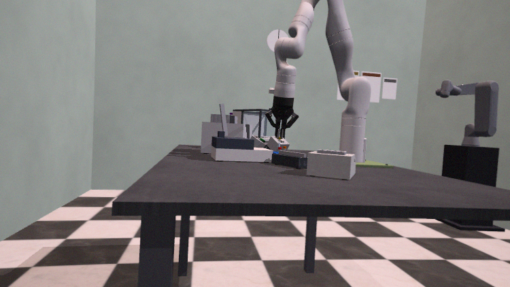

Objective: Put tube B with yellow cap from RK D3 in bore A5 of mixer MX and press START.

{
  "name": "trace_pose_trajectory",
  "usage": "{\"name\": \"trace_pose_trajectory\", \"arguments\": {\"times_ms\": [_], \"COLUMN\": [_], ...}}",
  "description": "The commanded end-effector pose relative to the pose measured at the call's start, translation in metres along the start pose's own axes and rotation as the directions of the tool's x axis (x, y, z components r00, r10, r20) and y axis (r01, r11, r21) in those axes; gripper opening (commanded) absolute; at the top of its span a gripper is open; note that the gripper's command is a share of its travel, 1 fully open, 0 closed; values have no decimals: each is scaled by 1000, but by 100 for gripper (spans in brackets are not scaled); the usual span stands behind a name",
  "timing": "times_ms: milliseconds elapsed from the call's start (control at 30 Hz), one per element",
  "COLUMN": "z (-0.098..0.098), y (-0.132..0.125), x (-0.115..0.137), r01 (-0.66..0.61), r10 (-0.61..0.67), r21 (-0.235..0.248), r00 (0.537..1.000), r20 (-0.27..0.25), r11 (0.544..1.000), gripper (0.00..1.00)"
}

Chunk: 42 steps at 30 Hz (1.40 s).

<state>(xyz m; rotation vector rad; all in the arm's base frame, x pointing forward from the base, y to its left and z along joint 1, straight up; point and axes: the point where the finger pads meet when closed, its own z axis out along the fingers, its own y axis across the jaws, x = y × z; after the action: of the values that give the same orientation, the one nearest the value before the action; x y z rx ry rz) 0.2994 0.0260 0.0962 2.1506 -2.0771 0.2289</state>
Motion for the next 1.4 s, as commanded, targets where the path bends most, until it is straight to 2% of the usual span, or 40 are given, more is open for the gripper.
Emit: {"name": "trace_pose_trajectory", "arguments": {"times_ms": [0, 500, 600, 867, 1100, 1367], "z": [-3, -20, -20, -18, -18, -33], "y": [0, 0, 0, 23, 23, 27], "x": [1, 4, 4, 17, 17, 38], "r01": [0, 0, 0, 0, 0, -156], "r10": [0, 0, 0, 0, 0, 156], "r21": [1, 1, 1, 1, 1, -32], "r00": [1000, 1000, 1000, 1000, 1000, 988], "r20": [0, 0, 0, 0, 0, -2], "r11": [1000, 1000, 1000, 1000, 1000, 987], "gripper": [10, 10, 10, 10, 10, 10]}}
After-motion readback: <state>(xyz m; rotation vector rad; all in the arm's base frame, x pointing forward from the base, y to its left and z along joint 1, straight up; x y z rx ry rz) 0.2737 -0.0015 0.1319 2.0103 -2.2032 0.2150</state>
